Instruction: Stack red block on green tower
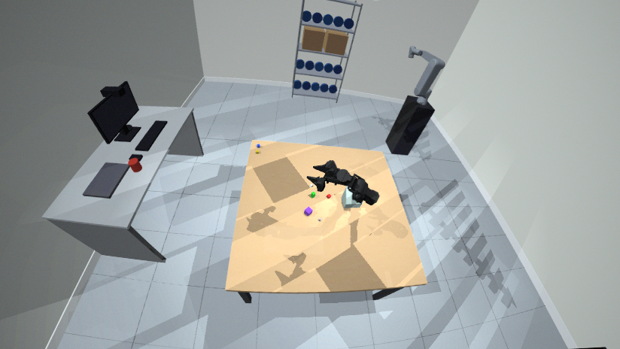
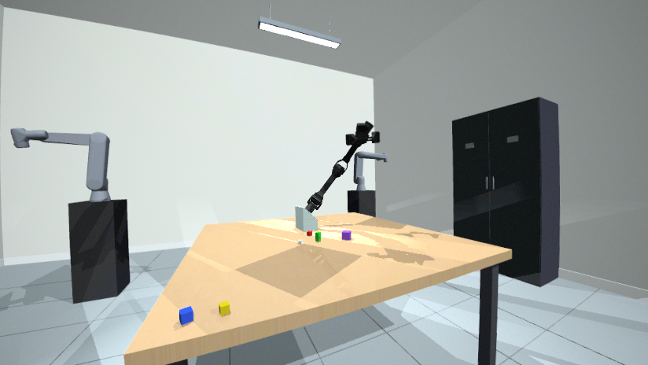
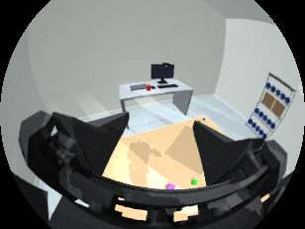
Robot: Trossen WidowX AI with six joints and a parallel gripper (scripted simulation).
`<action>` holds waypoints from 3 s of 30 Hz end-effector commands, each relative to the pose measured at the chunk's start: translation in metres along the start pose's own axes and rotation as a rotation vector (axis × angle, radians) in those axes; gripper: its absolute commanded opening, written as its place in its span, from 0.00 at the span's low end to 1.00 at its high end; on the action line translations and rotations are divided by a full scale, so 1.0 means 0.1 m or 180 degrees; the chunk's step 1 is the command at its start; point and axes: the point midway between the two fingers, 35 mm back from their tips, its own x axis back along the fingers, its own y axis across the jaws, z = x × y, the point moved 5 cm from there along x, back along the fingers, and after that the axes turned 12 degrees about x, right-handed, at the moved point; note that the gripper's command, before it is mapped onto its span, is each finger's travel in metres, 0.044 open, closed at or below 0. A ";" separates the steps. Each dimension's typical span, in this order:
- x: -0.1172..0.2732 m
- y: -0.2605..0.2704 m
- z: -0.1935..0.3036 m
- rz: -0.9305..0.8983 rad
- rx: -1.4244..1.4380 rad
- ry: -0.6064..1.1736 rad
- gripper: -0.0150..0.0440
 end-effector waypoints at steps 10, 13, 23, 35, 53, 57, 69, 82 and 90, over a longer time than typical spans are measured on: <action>-0.56 -0.45 0.37 0.0173 0.0679 0.0619 1.00; -0.73 -0.62 0.53 0.0188 0.0909 0.0848 1.00; -1.14 -1.17 1.14 0.0065 0.1581 0.1597 1.00; -1.33 -1.76 2.00 -0.0398 0.2223 0.2417 1.00; -1.06 -2.46 3.43 -0.1775 0.2882 0.3282 1.00; -0.91 -2.53 3.72 -0.2135 0.2952 0.3357 1.00; -0.58 -2.55 4.20 -0.2826 0.3023 0.3382 1.00; -0.67 -2.47 4.58 -0.2831 0.3020 0.3379 1.00; -0.70 -2.46 4.68 -0.2830 0.3020 0.3378 1.00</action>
